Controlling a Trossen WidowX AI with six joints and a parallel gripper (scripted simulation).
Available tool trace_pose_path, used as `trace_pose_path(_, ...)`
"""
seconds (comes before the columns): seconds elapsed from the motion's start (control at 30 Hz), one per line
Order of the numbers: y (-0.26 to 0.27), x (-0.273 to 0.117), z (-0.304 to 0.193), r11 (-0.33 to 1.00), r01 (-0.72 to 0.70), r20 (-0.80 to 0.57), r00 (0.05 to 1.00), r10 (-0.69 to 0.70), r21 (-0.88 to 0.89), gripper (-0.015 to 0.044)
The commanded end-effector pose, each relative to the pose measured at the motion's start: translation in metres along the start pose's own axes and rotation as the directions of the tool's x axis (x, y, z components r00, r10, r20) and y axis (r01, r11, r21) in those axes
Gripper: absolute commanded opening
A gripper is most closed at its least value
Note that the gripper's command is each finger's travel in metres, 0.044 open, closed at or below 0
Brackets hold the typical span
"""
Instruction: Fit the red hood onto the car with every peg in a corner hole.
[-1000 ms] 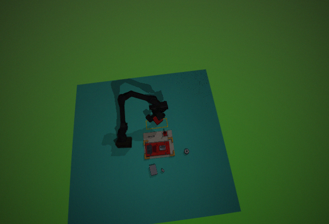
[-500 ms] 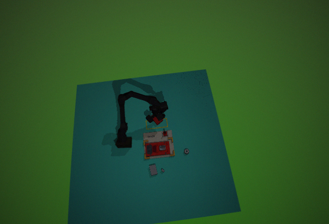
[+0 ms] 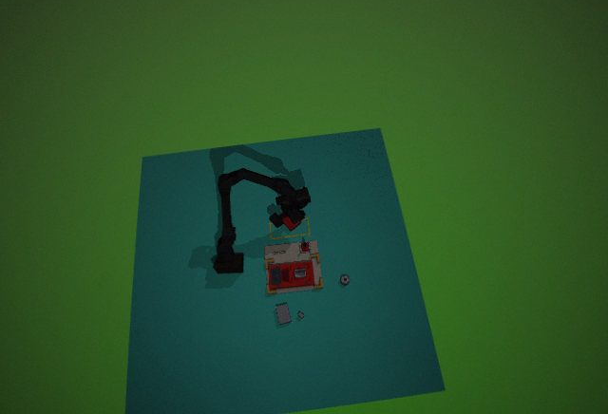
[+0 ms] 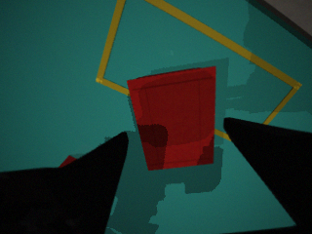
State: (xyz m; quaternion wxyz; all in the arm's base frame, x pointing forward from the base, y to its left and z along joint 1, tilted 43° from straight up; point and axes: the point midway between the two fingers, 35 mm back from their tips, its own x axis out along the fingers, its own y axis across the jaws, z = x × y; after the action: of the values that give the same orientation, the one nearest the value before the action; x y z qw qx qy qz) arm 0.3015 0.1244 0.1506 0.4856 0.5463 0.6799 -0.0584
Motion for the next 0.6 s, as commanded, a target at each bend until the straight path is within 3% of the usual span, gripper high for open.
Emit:
trace_pose_path(0.0,-0.0017,0.0036,0.0007,1.0,0.005,0.002,1.0,-0.005,0.005,0.044)
trace_pose_path(0.57,-0.0017,0.0118,0.0007,1.0,0.004,0.001,1.0,-0.004,0.005,0.044)
